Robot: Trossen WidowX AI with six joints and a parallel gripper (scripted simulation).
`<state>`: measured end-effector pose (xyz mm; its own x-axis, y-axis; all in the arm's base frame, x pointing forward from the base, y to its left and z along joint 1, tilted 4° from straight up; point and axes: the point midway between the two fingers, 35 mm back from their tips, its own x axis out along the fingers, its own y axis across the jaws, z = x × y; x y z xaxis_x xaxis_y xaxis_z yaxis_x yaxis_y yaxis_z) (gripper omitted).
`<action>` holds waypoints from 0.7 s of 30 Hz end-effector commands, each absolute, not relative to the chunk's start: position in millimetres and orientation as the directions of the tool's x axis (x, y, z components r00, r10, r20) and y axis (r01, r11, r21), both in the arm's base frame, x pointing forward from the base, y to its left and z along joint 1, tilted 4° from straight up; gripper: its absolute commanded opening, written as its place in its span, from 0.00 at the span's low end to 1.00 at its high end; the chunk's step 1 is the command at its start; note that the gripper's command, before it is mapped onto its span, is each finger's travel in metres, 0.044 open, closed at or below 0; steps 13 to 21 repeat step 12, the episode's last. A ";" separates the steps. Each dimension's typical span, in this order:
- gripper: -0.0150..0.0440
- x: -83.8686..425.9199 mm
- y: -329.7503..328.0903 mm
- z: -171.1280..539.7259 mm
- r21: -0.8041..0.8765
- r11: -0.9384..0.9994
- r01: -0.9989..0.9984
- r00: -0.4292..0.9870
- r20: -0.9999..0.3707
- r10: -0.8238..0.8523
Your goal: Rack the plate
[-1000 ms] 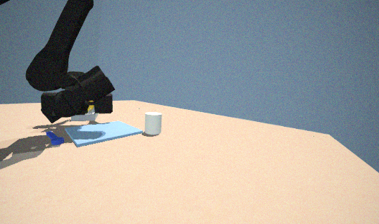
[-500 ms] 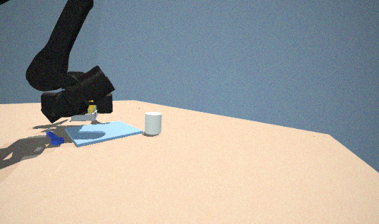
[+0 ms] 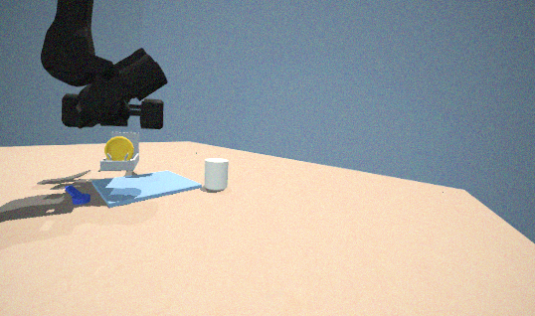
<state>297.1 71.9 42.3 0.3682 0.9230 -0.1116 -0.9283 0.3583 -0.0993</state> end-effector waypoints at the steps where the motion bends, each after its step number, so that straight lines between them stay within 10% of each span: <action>1: 0.93 292.3 73.7 75.3 -0.093 0.362 -0.928 0.370 -0.101 0.923; 21: 0.93 306.7 69.3 86.7 0.005 0.436 -0.900 0.428 -0.182 0.885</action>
